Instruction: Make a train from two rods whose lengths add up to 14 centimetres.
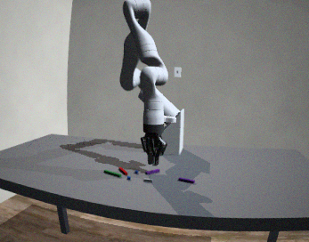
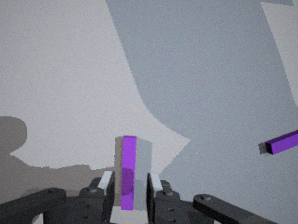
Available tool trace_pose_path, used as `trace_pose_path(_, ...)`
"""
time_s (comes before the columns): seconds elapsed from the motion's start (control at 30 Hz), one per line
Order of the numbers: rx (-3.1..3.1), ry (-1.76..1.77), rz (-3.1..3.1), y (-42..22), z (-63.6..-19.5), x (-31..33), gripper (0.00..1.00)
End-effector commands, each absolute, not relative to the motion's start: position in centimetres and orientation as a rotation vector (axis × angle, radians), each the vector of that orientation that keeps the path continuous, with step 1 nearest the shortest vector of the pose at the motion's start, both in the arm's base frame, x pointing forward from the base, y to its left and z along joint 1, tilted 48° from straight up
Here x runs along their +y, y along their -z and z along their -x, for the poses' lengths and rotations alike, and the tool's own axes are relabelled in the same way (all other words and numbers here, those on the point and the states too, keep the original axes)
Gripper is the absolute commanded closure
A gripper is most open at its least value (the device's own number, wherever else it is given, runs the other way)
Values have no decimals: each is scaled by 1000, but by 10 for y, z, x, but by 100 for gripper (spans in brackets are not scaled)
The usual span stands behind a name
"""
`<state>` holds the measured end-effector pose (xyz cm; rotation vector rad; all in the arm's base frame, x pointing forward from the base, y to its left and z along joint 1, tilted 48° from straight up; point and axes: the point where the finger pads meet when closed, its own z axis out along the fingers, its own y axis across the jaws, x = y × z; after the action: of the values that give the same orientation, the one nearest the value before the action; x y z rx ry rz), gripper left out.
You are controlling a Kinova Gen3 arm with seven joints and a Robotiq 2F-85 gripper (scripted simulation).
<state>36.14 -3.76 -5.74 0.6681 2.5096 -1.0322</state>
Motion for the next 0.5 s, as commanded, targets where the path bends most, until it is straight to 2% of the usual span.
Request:
trace_pose_path(0.0, 2508, 1042, -669, 60, -360, -43, 76)
trace_pose_path(0.47, 2508, 1042, -669, 66, -362, -50, 76)
